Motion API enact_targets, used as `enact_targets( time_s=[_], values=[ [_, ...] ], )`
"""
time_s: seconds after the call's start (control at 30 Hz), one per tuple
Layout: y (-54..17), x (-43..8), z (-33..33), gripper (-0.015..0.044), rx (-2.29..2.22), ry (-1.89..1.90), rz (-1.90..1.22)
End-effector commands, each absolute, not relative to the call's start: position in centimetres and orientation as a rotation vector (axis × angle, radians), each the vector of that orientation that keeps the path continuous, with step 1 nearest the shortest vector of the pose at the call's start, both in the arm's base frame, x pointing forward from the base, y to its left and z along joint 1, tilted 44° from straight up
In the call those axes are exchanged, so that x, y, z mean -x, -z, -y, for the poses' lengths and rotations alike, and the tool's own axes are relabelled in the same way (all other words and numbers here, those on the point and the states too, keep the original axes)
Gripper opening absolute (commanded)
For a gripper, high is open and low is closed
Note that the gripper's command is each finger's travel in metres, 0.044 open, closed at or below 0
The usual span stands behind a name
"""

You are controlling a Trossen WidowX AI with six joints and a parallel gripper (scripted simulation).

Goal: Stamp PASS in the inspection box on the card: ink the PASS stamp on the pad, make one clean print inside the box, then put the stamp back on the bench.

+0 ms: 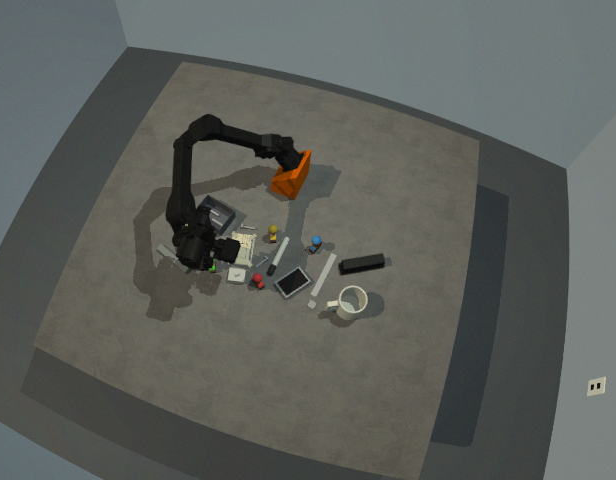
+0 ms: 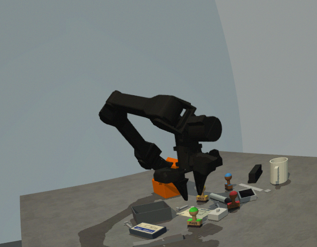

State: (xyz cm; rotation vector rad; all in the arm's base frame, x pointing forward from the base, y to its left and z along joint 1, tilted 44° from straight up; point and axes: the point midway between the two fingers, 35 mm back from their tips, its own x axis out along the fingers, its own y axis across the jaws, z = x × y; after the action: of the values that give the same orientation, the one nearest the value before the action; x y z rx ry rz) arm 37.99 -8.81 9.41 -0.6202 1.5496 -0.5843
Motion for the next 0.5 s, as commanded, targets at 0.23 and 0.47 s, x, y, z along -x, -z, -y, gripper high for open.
enact_targets(
  time_s=[0.23, 0.47],
  values=[
    [-8.9, -38.0, 9.4, 0.0212, 0.594, 0.601, -1.549],
    [-8.1, -38.0, 10.2, 0.0212, 0.594, 0.601, -1.549]
  ],
)
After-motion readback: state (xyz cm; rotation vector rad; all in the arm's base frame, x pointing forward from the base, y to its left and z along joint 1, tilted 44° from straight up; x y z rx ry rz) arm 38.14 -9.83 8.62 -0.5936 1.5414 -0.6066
